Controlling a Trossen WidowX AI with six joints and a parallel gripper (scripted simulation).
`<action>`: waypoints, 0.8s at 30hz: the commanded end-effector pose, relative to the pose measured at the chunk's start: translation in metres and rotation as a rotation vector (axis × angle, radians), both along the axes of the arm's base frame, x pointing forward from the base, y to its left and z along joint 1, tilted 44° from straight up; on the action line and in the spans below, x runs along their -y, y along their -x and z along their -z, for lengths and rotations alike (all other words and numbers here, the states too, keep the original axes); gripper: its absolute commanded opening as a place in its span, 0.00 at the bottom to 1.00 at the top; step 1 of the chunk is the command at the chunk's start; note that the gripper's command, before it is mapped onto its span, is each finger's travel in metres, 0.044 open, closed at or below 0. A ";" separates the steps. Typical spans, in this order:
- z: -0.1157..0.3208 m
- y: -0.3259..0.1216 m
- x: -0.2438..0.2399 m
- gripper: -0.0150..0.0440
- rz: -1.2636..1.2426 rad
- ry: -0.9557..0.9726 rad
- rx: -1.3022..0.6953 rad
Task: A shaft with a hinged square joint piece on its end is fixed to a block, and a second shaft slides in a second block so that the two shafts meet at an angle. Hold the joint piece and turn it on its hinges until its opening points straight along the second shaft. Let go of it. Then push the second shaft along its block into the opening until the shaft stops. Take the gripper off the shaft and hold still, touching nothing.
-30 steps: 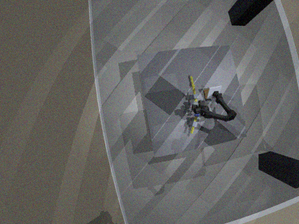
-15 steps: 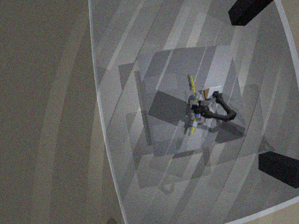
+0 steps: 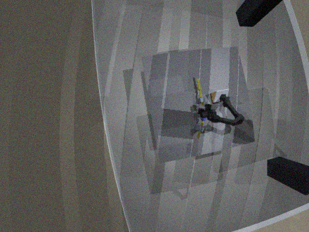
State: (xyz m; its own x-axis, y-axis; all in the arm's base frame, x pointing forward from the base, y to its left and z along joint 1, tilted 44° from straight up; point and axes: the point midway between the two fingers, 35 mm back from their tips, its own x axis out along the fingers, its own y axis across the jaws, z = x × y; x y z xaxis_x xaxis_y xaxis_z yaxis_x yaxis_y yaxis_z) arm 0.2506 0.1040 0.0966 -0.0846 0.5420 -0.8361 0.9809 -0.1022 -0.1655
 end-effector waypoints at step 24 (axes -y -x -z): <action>0.000 0.000 0.000 0.37 0.000 0.000 0.000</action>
